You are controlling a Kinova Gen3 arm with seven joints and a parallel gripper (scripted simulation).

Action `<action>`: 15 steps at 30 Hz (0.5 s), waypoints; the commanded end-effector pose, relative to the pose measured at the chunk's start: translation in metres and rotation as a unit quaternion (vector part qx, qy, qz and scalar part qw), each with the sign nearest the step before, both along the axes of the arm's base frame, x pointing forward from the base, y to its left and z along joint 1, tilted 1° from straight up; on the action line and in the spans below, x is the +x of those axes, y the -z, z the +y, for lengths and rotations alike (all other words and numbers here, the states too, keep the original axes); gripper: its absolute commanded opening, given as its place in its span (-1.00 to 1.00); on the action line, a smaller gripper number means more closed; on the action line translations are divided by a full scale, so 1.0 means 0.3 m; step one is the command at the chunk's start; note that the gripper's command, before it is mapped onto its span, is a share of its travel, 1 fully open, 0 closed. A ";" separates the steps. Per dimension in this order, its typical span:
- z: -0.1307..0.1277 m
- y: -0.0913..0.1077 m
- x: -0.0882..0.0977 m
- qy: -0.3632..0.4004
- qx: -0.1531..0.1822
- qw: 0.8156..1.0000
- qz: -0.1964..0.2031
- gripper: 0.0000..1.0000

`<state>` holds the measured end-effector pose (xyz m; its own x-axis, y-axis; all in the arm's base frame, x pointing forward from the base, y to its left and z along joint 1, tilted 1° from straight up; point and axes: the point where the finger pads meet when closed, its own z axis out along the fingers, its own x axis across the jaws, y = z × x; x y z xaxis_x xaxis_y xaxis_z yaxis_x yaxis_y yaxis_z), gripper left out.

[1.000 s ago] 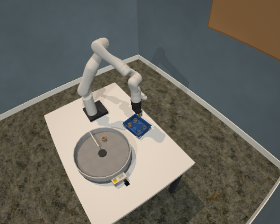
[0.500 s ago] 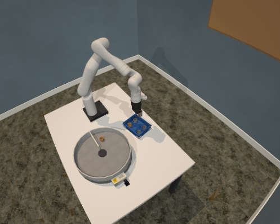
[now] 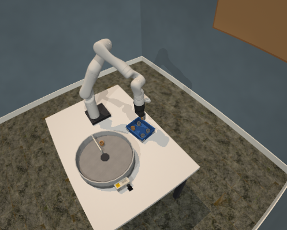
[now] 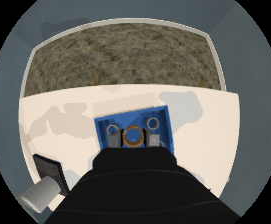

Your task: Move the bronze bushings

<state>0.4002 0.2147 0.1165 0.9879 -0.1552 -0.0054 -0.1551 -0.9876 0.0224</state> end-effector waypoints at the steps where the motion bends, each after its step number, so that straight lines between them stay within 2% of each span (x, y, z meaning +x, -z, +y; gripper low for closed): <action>1: -0.006 -0.004 0.001 0.001 0.001 1.000 -0.001 -1.00; 8: -0.043 -0.004 -0.005 0.001 0.001 1.000 -0.001 -1.00; 15: -0.120 -0.006 -0.018 0.001 0.001 1.000 -0.001 -1.00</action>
